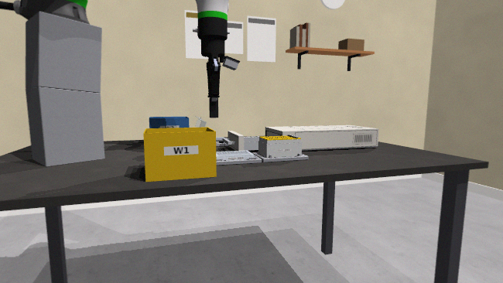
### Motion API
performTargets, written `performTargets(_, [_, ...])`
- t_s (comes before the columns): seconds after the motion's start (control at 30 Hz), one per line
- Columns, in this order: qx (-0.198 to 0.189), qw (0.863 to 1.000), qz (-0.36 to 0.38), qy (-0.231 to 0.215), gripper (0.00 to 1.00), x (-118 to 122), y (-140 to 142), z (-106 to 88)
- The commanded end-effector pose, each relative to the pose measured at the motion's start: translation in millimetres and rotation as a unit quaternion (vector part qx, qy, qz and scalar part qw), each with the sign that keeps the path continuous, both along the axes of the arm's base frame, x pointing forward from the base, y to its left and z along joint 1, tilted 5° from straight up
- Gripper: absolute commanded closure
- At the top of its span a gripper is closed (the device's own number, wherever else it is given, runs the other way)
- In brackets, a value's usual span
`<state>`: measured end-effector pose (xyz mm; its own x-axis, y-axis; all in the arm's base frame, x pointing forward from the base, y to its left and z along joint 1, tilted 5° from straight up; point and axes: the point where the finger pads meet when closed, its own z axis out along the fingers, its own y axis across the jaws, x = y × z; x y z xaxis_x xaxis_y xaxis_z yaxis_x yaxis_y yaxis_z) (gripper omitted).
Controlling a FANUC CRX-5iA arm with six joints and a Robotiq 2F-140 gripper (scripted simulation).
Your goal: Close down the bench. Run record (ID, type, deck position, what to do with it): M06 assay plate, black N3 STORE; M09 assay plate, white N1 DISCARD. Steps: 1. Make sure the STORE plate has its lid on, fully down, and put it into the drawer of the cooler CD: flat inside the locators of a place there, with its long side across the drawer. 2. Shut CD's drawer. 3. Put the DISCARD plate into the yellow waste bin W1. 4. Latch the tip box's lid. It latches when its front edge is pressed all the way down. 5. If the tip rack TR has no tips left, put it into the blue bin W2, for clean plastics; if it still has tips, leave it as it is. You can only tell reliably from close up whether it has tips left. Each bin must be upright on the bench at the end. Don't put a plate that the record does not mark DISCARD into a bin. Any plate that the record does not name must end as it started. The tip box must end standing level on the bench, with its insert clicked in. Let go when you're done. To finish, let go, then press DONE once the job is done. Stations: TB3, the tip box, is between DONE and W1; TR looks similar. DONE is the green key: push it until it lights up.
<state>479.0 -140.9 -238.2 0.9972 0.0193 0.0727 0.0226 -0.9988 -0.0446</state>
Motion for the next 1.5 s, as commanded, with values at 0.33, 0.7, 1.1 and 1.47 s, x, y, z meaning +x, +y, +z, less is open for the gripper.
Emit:
performTargets(0.33, [0.0, 1.0, 0.0, -0.001, 0.9, 2.3, 0.6, -18.8])
performTargets(0.7, [0.0, 1.0, 0.0, -0.001, 0.9, 2.8, 0.9, -25.1])
performTargets(1.1, [0.0, 1.0, 0.0, -0.001, 0.9, -5.2, 0.7, -24.7])
performTargets(1.47, [0.0, 1.0, 0.0, -0.001, 0.9, -17.1, 0.4, -23.9])
